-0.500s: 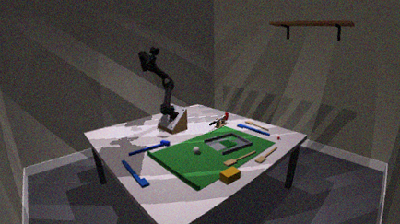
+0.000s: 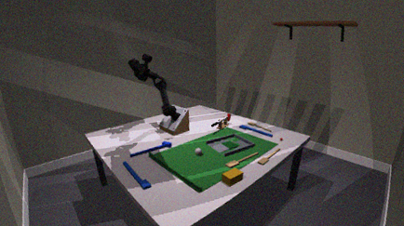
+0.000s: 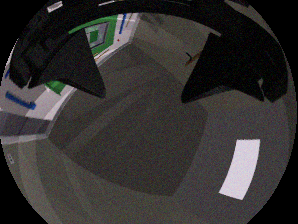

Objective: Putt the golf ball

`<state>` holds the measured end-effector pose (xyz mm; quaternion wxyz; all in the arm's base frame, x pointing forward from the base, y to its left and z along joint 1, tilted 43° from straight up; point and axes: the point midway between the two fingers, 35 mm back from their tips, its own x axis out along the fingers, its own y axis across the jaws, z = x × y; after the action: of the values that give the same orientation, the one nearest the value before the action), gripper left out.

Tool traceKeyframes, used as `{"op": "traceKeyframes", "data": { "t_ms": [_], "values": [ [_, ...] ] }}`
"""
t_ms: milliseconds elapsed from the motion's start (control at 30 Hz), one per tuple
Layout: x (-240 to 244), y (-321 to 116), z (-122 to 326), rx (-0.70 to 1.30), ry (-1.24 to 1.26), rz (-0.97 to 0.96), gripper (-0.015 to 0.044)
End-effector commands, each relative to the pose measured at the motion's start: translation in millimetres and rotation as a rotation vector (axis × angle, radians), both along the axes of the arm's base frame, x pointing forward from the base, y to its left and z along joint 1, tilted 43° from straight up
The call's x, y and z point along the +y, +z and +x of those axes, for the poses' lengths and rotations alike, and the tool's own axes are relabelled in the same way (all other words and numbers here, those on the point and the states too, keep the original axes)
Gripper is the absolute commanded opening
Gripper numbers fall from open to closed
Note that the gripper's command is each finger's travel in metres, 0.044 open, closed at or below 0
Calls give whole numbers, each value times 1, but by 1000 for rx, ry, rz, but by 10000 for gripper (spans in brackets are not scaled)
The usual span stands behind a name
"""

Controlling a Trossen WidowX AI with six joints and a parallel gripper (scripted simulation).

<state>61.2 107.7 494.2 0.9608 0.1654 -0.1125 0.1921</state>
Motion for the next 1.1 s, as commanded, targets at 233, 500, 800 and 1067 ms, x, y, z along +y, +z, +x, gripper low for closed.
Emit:
{"op": "traceKeyframes", "data": {
  "t_ms": [233,500,800,1067],
  "values": [
    [-82,-39,140,296,-16,-34,440],
    [-78,-125,240,566,35,-233,440],
    [-29,-242,297,807,180,-575,440],
    [22,-366,303,996,366,-1017,440]
  ]
}}
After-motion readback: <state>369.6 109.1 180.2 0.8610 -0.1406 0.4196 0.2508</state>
